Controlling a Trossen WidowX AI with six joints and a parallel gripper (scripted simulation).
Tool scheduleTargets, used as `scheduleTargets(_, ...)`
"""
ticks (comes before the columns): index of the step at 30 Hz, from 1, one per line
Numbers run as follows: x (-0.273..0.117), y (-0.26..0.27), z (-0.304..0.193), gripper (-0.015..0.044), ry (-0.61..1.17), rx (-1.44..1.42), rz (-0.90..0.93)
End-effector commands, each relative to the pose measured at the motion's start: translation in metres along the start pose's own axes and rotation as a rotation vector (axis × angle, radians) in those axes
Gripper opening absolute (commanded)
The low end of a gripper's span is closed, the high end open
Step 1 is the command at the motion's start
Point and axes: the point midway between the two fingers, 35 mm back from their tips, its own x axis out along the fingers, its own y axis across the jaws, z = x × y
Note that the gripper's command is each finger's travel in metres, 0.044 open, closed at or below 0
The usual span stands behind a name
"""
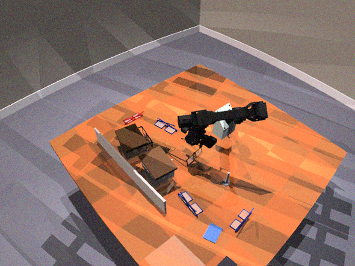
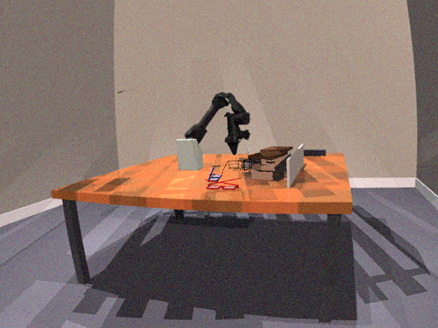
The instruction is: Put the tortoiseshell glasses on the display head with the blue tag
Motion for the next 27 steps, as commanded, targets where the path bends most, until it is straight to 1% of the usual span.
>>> scheduleTargets(1, 0.0006, -0.0003, 0.0002, 0.02, -0.001, 0.002, 0.0)
scheduleTargets(9, -0.0041, -0.0023, -0.0006, 0.02, 0.013, 0.002, 0.0)
scheduleTargets(11, -0.0041, -0.0023, -0.0006, 0.0147, 0.013, 0.002, 0.0)
scheduleTargets(12, -0.0041, -0.0023, -0.0006, 0.014, 0.013, 0.002, 0.0)
scheduleTargets(21, -0.0033, -0.0024, -0.0006, 0.014, 0.013, 0.002, -0.001)
scheduleTargets(27, 0.0046, -0.003, 0.0, 0.014, 0.012, 0.002, -0.002)
